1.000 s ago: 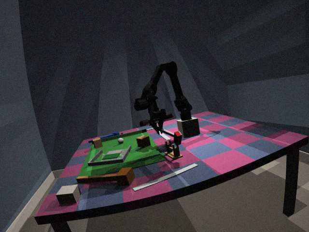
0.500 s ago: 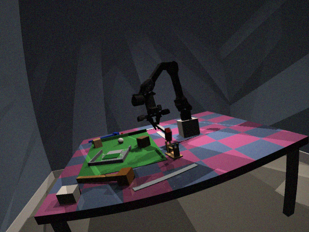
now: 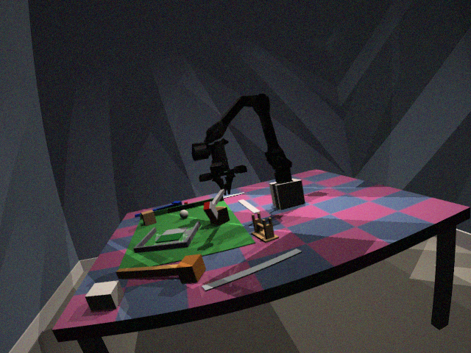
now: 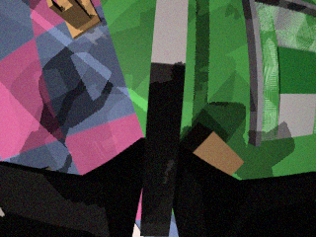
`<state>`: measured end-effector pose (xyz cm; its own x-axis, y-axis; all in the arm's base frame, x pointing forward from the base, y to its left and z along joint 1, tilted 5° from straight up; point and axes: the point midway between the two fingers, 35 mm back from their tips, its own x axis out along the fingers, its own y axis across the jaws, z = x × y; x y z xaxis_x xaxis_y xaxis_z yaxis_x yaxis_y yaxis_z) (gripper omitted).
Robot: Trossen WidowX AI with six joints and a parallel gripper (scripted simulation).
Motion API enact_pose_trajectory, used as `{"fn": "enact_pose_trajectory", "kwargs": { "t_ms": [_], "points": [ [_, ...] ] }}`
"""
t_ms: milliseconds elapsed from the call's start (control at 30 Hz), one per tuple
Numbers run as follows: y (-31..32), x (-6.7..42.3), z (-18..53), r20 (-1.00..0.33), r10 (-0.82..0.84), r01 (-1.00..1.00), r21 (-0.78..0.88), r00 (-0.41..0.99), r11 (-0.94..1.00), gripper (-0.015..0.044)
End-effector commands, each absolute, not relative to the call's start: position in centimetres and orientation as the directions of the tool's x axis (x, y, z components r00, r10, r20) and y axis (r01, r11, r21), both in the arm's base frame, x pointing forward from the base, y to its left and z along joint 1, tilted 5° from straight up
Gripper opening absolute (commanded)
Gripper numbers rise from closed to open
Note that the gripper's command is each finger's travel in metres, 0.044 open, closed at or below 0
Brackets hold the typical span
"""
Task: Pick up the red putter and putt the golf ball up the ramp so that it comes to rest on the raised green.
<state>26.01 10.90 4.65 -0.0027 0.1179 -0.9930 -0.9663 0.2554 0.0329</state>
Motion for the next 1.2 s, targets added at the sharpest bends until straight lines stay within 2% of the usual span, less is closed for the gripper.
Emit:
{"fn": "enact_pose_trajectory", "kwargs": {
  "t_ms": [0, 633, 1167],
  "points": [
    [8.5, 27.4, 5.3, -0.995, 0.101, -0.917, 0.020, 0.023, 0.398, 0.0000],
    [-2.0, 29.2, 6.8, -0.999, 0.010, -0.548, -0.017, 0.046, 0.837, 0.0000],
    [-11.0, 27.5, 8.1, -0.998, -0.064, -0.091, -0.066, 0.022, 0.994, 0.0000]
  ]
}}
